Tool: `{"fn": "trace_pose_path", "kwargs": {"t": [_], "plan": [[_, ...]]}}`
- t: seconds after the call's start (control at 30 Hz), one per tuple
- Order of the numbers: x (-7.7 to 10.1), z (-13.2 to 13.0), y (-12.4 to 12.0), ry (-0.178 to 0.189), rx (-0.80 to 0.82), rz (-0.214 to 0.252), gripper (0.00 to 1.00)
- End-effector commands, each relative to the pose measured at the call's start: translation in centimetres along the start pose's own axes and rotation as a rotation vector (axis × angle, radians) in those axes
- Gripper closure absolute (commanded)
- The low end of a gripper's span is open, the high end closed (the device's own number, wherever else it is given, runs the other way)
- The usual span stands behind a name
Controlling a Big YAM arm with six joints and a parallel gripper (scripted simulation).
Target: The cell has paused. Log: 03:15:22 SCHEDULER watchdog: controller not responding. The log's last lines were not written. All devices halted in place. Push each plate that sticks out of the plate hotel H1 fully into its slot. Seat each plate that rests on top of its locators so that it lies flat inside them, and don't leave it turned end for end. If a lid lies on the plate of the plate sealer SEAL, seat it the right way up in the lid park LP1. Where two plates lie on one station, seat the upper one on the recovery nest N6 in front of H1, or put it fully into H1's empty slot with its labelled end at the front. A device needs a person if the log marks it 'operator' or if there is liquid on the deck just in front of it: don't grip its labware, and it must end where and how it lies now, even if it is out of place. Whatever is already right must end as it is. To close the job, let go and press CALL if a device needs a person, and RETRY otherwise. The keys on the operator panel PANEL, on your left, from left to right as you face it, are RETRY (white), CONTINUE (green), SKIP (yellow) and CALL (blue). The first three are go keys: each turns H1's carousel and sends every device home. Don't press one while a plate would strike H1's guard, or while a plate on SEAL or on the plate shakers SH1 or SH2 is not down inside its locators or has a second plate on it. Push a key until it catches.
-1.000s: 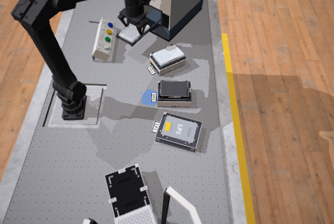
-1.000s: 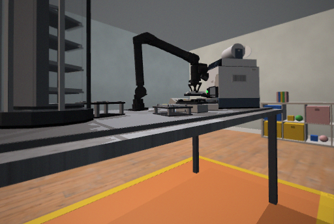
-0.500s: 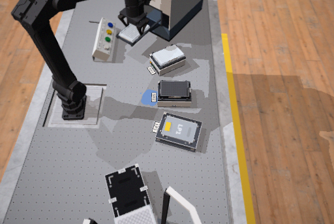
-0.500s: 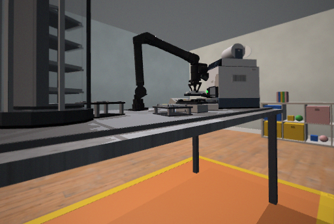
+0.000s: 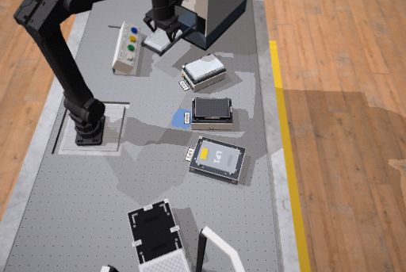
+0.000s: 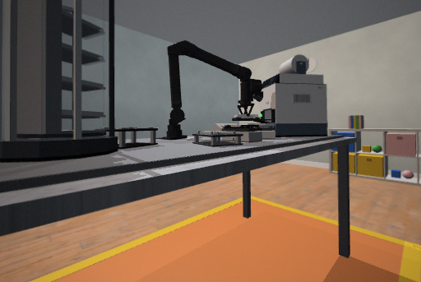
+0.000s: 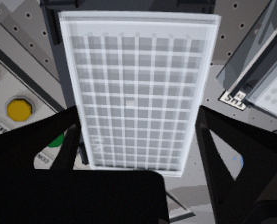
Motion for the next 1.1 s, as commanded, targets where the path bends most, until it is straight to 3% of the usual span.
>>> {"fn": "trace_pose_path", "kwargs": {"t": [0.0,0.5,0.57,0.6,0.83,1.07], "plan": [[1.5,-0.4,1.7,0.003,-0.002,-0.029,0.18],[2.6,-0.4,1.7,0.005,-0.004,-0.049,0.18],[2.6,-0.4,1.7,0.005,-0.004,-0.049,0.18],[1.8,-0.5,1.0,0.003,-0.003,-0.028,0.18],[3.3,-0.5,1.6,0.007,-0.004,-0.058,0.18],[3.3,-0.5,1.4,0.006,-0.004,-0.054,0.18]]}}
Point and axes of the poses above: the point where the finger pads meet when closed, its own x axis back along the fingers, its own z axis across the jaws, y = z × x, the point moved 7 cm from there along x, back along the fingers, and after that the axes turned 7 degrees about -x, right-handed, at the moved point
